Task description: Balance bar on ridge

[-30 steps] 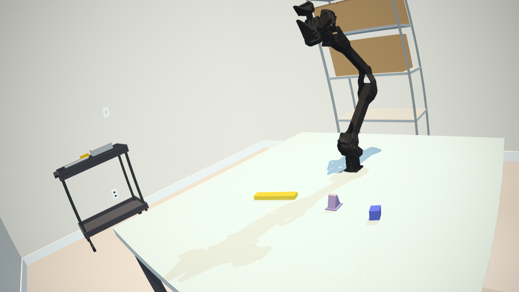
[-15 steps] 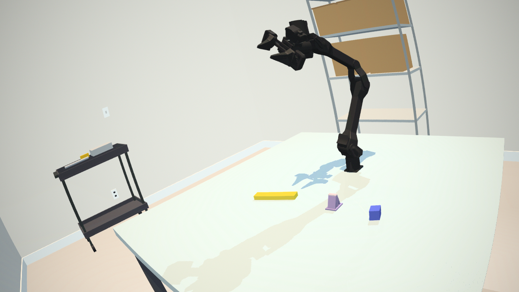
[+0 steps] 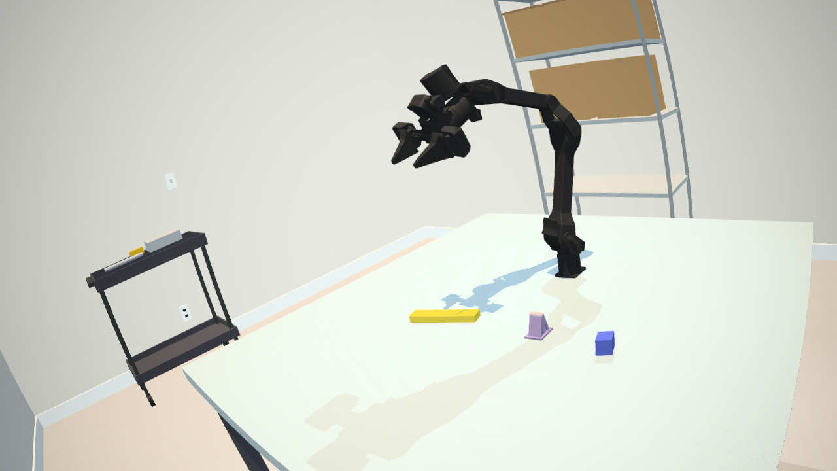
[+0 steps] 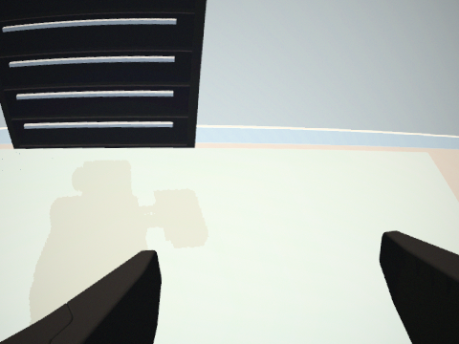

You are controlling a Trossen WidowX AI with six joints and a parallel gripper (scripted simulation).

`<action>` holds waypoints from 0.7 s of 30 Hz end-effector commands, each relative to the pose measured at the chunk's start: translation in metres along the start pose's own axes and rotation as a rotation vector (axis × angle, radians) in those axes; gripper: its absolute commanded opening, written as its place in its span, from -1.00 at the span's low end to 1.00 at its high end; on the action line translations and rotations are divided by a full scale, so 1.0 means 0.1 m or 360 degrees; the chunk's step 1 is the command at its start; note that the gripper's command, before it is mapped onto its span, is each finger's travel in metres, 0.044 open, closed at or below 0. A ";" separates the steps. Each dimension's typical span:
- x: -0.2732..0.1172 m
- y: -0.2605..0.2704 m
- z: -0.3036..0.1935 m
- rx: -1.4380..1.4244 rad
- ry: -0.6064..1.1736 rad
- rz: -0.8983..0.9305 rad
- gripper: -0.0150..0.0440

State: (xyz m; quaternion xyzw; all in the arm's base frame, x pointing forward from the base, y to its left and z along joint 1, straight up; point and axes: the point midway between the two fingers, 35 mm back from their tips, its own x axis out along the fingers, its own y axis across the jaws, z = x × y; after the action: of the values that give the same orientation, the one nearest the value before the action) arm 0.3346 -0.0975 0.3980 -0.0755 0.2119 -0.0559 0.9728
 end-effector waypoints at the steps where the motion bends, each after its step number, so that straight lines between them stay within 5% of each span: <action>1: 0.23 -0.04 -0.29 0.0201 0.0192 -0.0006 0.58; 21: 0.86 -0.06 -1.84 0.1267 0.1159 -0.0349 0.58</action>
State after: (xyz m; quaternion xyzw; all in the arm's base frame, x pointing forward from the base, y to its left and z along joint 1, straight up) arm 0.3398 -0.1353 0.2208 0.2709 0.4629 -0.2248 0.8135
